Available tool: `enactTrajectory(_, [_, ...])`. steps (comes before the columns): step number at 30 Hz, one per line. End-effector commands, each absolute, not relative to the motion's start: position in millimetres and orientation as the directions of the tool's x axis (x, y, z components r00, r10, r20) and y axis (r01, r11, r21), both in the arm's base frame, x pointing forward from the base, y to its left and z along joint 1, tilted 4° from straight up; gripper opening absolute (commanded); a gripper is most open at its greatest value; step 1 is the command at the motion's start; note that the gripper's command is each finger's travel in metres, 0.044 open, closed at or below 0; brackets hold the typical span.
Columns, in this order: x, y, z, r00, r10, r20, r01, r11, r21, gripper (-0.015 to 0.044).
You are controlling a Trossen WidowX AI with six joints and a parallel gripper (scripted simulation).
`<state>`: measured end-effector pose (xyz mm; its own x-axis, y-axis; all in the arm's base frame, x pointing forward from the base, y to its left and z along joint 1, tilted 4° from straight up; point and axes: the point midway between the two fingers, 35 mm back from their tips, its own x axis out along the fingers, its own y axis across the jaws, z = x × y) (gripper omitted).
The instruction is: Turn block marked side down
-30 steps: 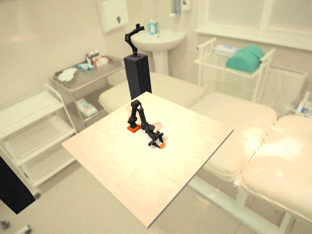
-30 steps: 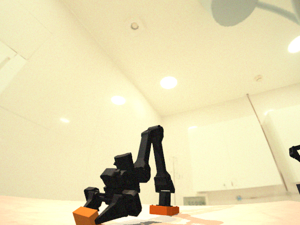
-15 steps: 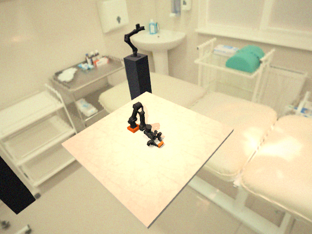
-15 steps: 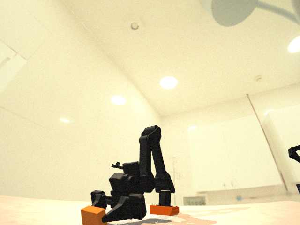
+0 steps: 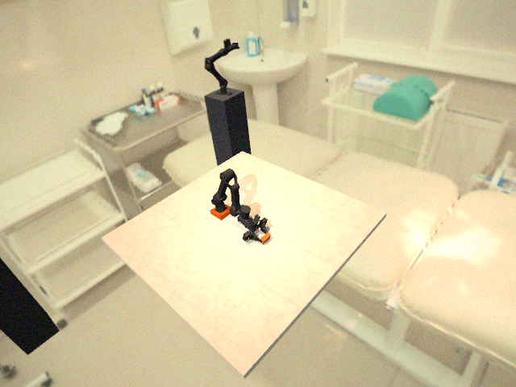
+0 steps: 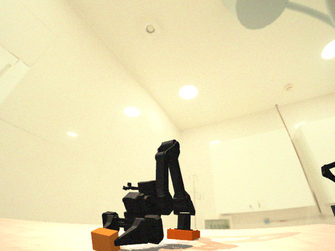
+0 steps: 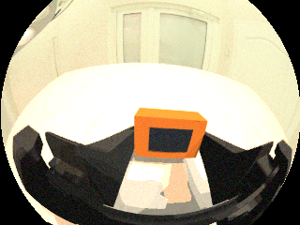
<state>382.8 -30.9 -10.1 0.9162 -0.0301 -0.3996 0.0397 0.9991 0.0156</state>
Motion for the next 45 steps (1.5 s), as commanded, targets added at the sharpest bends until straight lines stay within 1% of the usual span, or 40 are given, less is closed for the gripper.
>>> enactTrajectory(1, [382.8,-30.4,-9.6,0.918,-0.027,-0.397,0.038,0.999,0.021,0.0052])
enactTrajectory(16, [382.8,-30.4,-9.6,0.918,-0.027,-0.397,0.038,0.999,0.021,0.044])
enactTrajectory(45, [382.8,-30.4,-9.6,0.918,-0.027,-0.397,0.038,0.999,0.021,0.044])
